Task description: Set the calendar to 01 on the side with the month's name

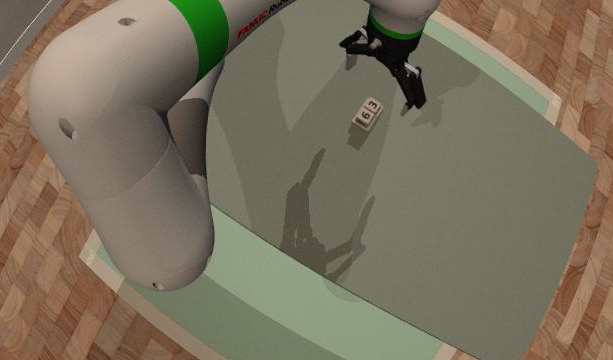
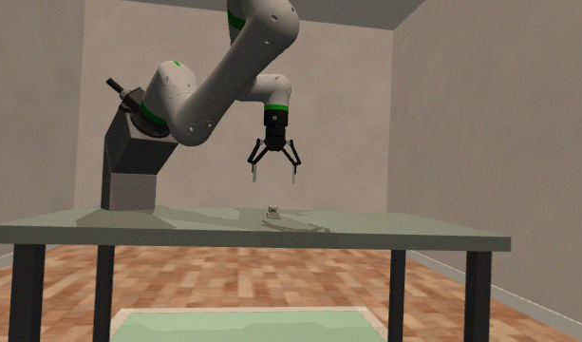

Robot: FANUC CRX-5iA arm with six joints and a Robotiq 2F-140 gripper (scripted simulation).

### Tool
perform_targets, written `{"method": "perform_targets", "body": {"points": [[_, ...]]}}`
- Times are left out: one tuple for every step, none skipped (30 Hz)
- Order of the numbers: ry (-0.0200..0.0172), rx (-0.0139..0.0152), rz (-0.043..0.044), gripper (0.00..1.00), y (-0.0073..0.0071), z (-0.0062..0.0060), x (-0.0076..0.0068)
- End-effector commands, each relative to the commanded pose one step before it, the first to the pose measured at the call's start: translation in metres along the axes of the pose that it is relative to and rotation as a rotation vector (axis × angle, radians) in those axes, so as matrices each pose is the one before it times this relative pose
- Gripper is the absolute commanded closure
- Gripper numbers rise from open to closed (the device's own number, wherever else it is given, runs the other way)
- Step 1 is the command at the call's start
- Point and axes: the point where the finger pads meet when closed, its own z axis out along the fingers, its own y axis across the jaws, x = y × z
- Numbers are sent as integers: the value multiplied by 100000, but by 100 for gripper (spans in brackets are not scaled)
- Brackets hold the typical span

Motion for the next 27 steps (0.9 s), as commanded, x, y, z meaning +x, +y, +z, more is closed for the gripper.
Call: {"method": "perform_targets", "body": {"points": [[534,1025,-15645,0,-24,299,22],[3,4,-1124,0,-3,24,1],[1,1,-446,0,-1,10,0],[0,0,0,0,0,0,0],[0,0,0,0,0,0,0],[0,0,-68,0,0,1,0],[0,0,0,72,0,0,0],[0,0,0,72,0,0,0],[0,0,0,72,0,0,0],[0,0,0,72,0,0,0],[0,0,0,72,0,0,0],[0,0,0,72,0,0,0],[0,0,0,72,0,0,0],[0,0,0,72,0,0,0],[0,0,0,72,0,0,0],[0,0,0,72,0,0,0],[0,0,0,72,0,0,0],[0,0,0,72,0,0,0],[0,0,0,72,0,0,0],[0,0,0,72,0,0,0],[0,0,0,72,0,0,0],[0,0,0,72,0,0,0],[0,0,0,72,0,0,0],[0,0,0,72,0,0,0],[0,0,0,72,0,0,0],[0,0,0,72,0,0,0],[0,0,0,72,0,0,0]]}}
